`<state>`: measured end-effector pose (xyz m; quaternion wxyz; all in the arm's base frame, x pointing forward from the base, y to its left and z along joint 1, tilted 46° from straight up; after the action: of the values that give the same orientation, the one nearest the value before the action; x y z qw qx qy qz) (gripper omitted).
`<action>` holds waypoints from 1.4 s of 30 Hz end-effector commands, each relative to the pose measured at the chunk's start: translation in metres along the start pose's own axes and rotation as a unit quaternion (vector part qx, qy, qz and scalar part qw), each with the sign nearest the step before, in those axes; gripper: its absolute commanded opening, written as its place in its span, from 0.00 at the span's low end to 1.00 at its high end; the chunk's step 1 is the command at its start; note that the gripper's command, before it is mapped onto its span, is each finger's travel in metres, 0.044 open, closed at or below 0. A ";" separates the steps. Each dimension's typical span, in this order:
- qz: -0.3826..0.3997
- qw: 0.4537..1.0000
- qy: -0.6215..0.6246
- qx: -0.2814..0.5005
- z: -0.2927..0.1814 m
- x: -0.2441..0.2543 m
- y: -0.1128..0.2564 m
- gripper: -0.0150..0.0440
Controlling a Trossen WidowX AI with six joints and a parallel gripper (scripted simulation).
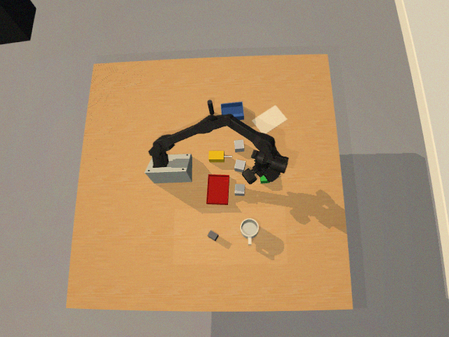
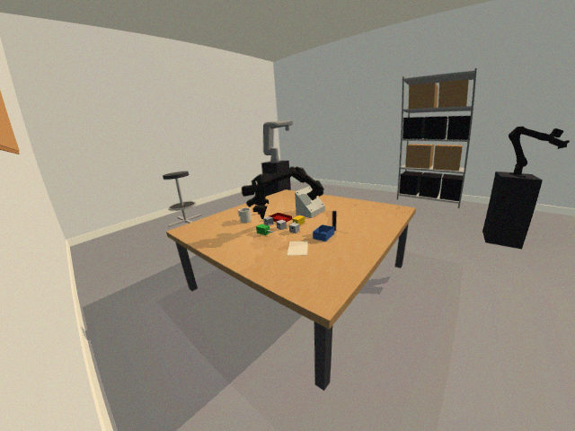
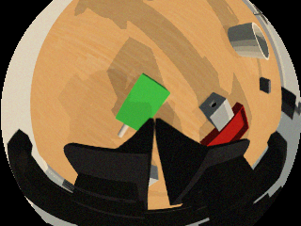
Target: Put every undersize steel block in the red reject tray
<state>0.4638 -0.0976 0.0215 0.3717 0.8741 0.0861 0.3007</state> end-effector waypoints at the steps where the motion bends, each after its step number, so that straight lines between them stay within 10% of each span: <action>1: -0.002 1.000 -0.002 0.002 -0.001 0.001 -0.002 0.25; 6: -0.002 1.000 0.009 0.002 -0.001 -0.001 -0.002 0.25; 20: 0.000 1.000 0.001 0.000 0.000 0.000 0.000 0.88; 27: -0.002 0.963 0.269 0.003 -0.022 -0.006 0.002 0.81; 42: 0.000 0.989 0.147 0.001 -0.011 -0.004 0.002 0.25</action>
<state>0.4540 -0.0946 0.0278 0.3540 0.8194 0.1412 0.4282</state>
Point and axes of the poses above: the point midway between the two fingers, 35 mm back from their tips, its own y axis back along the fingers, its own x axis across the jaws, z = x × y, the point moved 6 cm from there along y, back along the fingers, and after that the axes turned 2 degrees about y, right-handed, at the moved point
